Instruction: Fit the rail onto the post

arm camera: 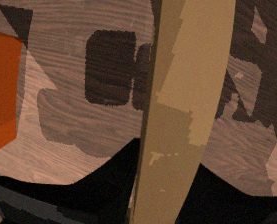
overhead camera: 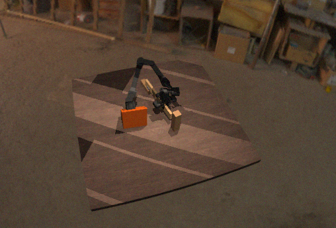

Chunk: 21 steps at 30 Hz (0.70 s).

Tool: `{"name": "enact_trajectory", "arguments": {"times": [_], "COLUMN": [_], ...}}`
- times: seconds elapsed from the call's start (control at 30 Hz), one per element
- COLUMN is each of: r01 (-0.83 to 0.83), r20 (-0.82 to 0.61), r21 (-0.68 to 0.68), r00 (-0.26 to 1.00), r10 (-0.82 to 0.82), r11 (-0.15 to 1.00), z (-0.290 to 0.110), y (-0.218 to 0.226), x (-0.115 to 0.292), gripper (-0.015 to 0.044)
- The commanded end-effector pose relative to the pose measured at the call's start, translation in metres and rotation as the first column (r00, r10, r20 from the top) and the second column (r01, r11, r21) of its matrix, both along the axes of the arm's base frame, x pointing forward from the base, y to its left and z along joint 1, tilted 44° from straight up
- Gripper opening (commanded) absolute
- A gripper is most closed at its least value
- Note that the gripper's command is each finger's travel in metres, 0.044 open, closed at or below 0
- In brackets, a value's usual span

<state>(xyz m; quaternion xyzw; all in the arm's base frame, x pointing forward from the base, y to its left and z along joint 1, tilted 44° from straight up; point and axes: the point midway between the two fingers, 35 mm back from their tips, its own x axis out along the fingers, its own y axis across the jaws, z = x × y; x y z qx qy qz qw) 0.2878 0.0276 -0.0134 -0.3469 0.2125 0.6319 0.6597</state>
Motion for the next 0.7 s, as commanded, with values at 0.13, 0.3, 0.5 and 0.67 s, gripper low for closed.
{"name": "enact_trajectory", "arguments": {"times": [0.13,0.3,0.5,0.67], "r01": [0.007,0.007,0.007,0.007], "r20": [0.009,0.009,0.009,0.009], "r21": [-0.004,-0.004,-0.004,-0.004], "r00": [1.0,1.0,1.0,1.0], "r10": [-0.007,-0.007,-0.007,-0.007], "r11": [1.0,1.0,1.0,1.0], "z": [0.0,-0.0009,-0.0018,-0.0027], "y": [-0.0045,-0.0055,-0.0067,-0.0077], "x": [0.0033,0.0034,0.0035,0.0037], "gripper": [0.0,0.0,0.0,0.0]}}
